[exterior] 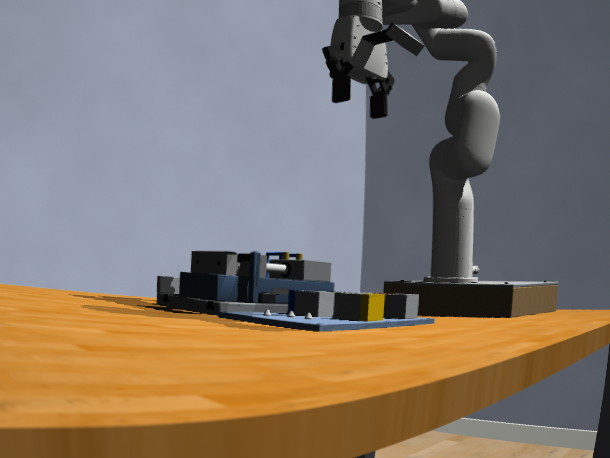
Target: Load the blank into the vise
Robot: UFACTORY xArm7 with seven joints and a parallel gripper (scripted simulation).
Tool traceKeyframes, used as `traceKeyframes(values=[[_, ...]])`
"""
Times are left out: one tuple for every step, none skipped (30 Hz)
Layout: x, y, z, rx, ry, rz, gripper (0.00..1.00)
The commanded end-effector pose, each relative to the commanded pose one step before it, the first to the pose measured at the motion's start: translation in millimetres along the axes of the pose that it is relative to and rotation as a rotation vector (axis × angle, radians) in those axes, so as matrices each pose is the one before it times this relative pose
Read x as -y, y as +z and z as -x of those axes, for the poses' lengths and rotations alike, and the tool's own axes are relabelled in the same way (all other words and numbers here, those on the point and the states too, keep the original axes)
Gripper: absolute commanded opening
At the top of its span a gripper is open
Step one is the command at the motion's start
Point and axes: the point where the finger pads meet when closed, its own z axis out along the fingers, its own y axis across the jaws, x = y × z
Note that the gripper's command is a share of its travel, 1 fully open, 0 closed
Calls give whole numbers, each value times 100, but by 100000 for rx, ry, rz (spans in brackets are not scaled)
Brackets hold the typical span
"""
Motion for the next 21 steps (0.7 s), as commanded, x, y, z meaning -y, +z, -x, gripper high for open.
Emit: traceKeyframes(values=[[-118, -114, 3, 7, -9, 496, 100], [0, 0, 0, 0, 0, 0, 100], [0, 0, 0, 0, 0, 0, 100], [0, 0, 0, 0, 0, 0, 100], [0, 46, 9, -2, 2, -5, 100], [-1, 50, 9, 0, 0, 0, 100], [-1, 50, 9, 0, 0, 0, 100], [-1, 50, 9, 0, 0, 0, 100], [-1, 50, 9, 0, 0, 0, 100], [-1, 50, 9, 0, 0, 0, 100], [-1, 50, 9, 0, 0, 0, 100], [-1, 50, 9, 0, 0, 0, 100], [-1, 50, 9, 0, 0, 0, 100], [-1, 50, 9, 0, 0, 0, 100], [0, 0, 0, 0, 0, 0, 100], [0, 0, 0, 0, 0, 0, 100], [0, 0, 0, 0, 0, 0, 100], [0, 0, 0, 0, 0, 0, 100], [0, 0, 0, 0, 0, 0, 100], [0, 0, 0, 0, 0, 0, 100], [0, 0, 0, 0, 0, 0, 100]])
